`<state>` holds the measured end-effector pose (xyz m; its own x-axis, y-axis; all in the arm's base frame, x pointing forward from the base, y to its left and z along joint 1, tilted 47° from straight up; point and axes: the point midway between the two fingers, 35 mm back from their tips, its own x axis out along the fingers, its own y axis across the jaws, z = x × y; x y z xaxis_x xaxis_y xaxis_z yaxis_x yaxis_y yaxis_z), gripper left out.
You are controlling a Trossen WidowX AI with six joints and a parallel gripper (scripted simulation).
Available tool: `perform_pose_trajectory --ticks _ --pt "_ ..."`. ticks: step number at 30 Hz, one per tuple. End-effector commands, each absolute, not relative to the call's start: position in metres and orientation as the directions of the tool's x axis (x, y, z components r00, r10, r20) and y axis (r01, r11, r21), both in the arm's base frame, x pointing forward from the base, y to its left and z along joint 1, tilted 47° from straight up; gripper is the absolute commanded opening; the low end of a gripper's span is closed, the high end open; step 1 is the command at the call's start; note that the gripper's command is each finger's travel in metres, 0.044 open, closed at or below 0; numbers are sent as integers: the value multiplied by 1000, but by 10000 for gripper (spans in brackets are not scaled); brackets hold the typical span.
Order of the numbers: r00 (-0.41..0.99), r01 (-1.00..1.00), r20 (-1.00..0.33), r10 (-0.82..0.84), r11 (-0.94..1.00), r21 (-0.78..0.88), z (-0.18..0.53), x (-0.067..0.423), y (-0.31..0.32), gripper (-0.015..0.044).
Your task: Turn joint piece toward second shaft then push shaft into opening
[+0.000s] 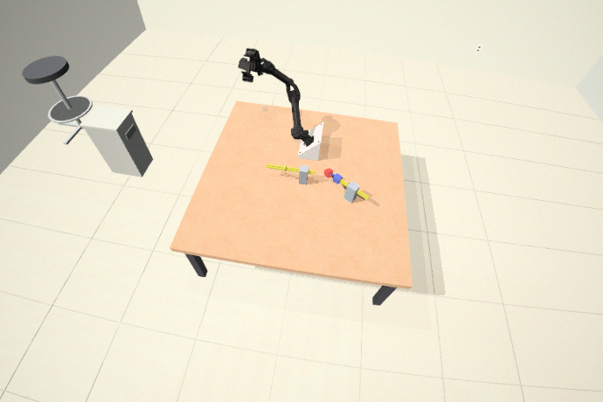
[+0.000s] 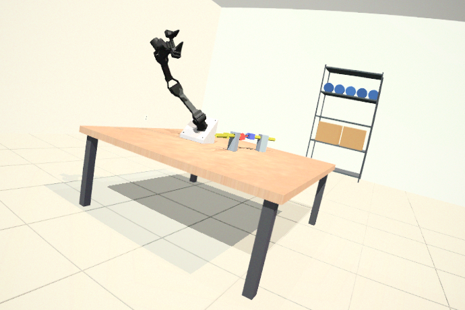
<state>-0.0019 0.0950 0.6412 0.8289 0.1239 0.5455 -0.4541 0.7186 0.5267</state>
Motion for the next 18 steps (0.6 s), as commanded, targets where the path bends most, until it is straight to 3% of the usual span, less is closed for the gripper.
perform_pose_trajectory --ticks 1,7,18 --pt "829 -454 546 124 719 527 641 -2 95 426" --pt "850 -439 514 114 692 573 640 16 81 440" --pt "950 -292 301 79 560 775 611 115 23 440"
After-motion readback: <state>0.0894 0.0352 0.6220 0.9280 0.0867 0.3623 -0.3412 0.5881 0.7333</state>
